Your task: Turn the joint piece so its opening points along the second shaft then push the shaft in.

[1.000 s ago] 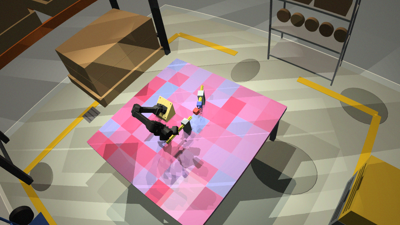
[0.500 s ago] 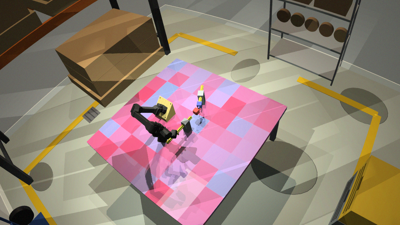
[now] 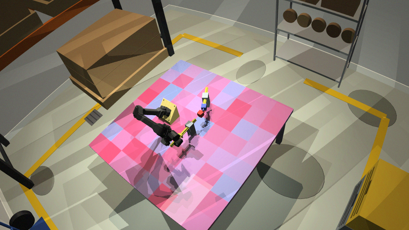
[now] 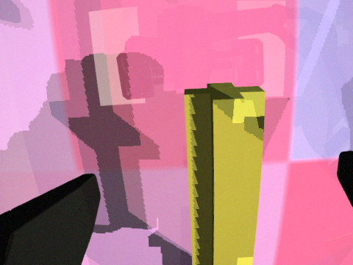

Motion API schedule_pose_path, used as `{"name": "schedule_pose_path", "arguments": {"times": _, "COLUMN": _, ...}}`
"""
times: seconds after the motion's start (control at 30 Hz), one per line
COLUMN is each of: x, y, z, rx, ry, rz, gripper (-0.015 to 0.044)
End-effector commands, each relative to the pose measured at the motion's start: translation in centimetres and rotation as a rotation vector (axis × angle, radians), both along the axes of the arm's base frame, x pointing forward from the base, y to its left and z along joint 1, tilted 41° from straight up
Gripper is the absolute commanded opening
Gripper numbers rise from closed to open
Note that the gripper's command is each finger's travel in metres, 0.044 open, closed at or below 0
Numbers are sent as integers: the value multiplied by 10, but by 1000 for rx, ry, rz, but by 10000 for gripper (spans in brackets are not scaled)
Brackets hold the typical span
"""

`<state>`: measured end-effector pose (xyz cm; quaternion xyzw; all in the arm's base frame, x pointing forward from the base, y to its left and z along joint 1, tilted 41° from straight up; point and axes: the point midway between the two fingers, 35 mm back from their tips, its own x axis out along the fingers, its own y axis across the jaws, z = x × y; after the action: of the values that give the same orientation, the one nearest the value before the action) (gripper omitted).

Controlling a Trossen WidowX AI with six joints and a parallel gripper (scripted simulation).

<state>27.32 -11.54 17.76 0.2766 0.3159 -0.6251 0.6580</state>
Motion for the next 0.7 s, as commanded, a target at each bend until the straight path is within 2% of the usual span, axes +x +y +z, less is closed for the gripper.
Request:
{"name": "schedule_pose_path", "arguments": {"times": 0.0, "x": -1, "y": -2, "z": -3, "rx": -22, "ry": -31, "rz": -33, "gripper": 440}}
{"name": "schedule_pose_path", "arguments": {"times": 0.67, "x": -1, "y": -19, "z": -23, "rx": -22, "ry": -29, "rz": -36, "gripper": 440}}
